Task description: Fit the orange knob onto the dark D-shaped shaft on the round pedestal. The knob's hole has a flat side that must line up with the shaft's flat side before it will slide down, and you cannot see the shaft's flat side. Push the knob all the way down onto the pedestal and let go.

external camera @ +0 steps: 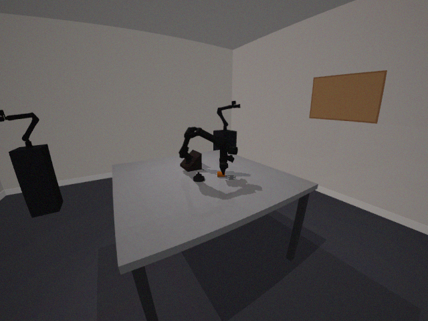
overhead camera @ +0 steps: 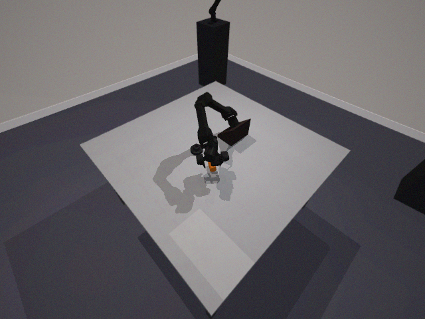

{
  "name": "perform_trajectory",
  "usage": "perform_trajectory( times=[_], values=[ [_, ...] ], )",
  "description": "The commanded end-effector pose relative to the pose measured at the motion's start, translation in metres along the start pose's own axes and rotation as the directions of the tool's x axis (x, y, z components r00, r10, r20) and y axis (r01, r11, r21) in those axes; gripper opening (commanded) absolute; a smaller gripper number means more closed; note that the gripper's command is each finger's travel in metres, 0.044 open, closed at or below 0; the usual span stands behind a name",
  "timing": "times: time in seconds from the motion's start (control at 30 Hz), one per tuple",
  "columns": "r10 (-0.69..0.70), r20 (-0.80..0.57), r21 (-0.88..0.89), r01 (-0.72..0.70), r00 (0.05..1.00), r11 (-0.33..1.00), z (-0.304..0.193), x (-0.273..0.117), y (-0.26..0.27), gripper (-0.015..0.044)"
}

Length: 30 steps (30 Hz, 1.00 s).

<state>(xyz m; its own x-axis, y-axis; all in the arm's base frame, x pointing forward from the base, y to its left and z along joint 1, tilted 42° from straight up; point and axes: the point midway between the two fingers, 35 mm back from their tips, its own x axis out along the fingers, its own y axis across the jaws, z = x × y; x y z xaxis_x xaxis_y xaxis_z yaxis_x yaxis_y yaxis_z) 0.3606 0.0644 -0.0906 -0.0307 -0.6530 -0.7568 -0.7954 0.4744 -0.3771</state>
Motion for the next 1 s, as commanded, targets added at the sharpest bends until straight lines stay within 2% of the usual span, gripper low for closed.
perform_trajectory(
  times=[0.0, 0.37, 0.63, 0.87, 0.97],
  values=[
    [-0.003, -0.005, -0.012, 0.003, 1.0, 1.0, -0.001, 0.007, 0.001, 0.044],
    [-0.004, -0.006, -0.012, 0.004, 1.0, 1.0, -0.002, 0.022, 0.002, 0.044],
    [-0.004, -0.006, -0.012, 0.004, 1.0, 1.0, -0.002, 0.022, 0.002, 0.024],
    [-0.004, -0.006, -0.012, 0.004, 1.0, 1.0, -0.002, 0.022, 0.002, 0.024],
    [-0.004, -0.006, -0.012, 0.004, 1.0, 1.0, -0.002, 0.022, 0.002, 0.022]
  ],
)
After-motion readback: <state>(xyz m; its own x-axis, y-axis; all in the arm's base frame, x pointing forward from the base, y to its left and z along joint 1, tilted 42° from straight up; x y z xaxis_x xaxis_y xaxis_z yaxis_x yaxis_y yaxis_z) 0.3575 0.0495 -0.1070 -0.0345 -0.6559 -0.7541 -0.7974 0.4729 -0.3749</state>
